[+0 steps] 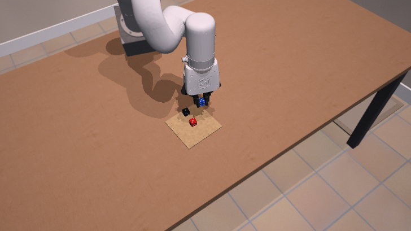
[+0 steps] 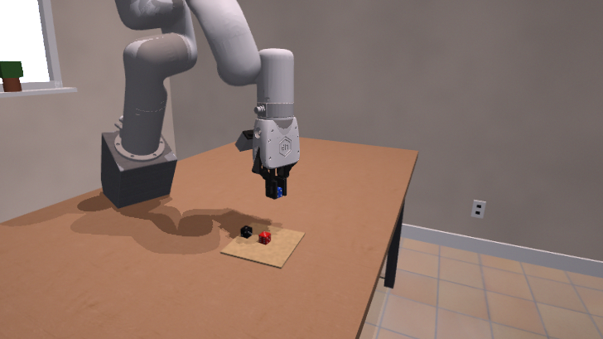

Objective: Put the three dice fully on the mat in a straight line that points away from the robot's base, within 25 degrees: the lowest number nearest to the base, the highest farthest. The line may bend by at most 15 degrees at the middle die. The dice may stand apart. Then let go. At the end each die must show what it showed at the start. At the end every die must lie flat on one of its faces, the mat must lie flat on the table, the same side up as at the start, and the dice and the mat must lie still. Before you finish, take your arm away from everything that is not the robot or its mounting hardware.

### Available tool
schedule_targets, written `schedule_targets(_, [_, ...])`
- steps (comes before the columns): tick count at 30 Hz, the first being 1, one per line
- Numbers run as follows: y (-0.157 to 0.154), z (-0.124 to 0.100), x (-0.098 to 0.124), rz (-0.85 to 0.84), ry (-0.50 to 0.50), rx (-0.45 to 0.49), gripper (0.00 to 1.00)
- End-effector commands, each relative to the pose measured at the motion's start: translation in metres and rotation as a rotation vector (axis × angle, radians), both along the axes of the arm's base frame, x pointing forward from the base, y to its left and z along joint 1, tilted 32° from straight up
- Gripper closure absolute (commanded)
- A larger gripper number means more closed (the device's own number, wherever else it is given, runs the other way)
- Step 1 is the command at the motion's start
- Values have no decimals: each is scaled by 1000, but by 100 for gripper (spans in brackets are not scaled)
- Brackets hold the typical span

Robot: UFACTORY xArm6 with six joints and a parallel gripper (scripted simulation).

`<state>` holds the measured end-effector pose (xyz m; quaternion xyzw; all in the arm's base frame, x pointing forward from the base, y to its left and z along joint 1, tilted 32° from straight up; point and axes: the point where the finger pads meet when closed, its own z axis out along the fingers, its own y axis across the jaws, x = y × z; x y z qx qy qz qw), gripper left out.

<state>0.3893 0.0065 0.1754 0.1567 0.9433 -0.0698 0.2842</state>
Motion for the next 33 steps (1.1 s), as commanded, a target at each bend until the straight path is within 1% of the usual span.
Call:
schedule_targets(1, [-18, 15, 22, 152, 64, -38, 85])
schedule_targets(6, [-28, 22, 30, 210, 73, -73, 85])
schedule_targets(22, [-28, 23, 31, 214, 74, -76, 85])
schedule_targets(28, [-29, 19, 33, 214, 75, -76, 85])
schedule_targets(33, [-33, 4, 42, 214, 75, -76, 85])
